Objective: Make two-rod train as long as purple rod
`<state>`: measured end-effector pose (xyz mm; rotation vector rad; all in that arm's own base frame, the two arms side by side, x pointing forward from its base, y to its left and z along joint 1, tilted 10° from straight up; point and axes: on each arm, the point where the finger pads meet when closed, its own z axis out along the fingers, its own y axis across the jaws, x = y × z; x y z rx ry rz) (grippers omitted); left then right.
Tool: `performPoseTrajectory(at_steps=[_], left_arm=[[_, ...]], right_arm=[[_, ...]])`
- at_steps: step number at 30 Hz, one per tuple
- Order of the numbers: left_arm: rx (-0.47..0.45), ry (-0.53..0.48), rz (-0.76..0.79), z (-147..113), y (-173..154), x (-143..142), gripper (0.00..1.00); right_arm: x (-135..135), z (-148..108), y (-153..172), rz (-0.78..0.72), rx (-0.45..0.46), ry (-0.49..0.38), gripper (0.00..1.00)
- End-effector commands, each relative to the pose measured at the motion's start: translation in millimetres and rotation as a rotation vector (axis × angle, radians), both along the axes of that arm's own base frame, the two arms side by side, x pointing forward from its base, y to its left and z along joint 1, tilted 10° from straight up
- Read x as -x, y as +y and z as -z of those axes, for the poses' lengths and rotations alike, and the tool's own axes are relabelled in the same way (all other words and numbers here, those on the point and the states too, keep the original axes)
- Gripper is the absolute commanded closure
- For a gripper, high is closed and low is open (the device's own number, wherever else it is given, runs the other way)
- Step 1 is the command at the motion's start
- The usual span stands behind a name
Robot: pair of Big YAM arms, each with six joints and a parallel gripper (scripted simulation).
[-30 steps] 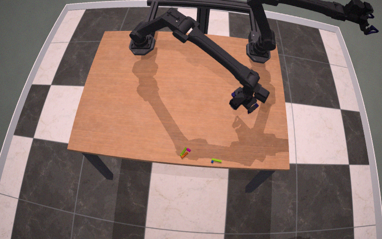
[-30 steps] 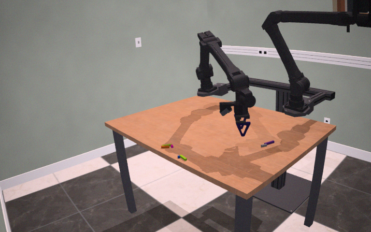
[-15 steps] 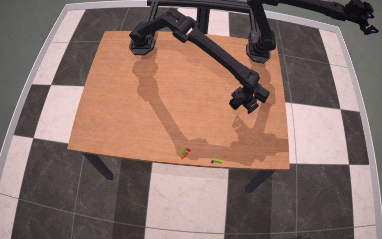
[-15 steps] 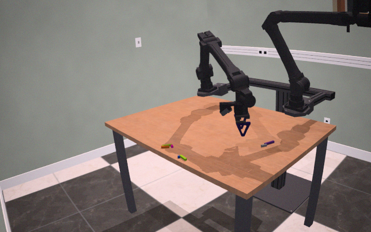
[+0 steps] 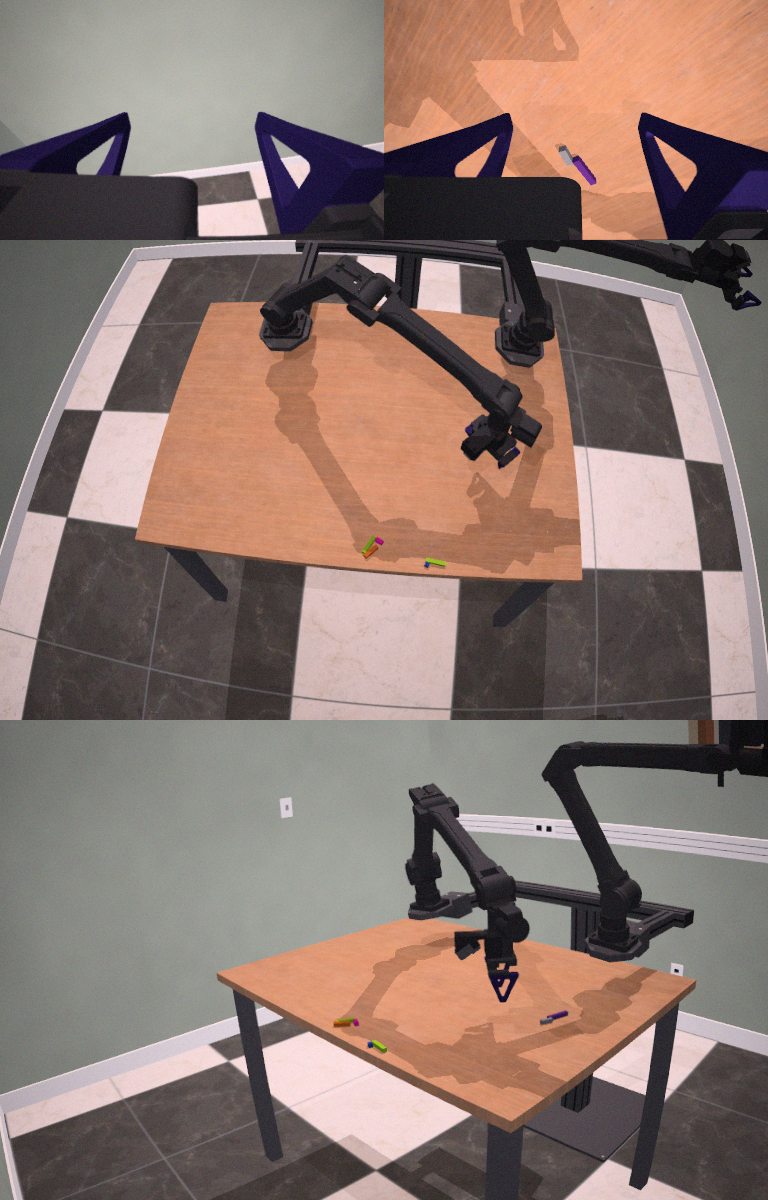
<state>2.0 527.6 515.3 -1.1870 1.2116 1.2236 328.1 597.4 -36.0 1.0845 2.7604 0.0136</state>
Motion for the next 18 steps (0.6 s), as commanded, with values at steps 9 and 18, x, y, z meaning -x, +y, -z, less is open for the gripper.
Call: performPoseTrajectory(at_steps=[9,18], left_arm=[[-0.044,-0.015,-0.016,-16,-6,7,0.00],[-0.044,-0.015,-0.016,-16,-6,7,0.00]], right_arm=[[0,-1,4,-0.009,0.003,0.001,0.00],[-16,-8,10,-0.038,-0.011,-0.008,0.00]])
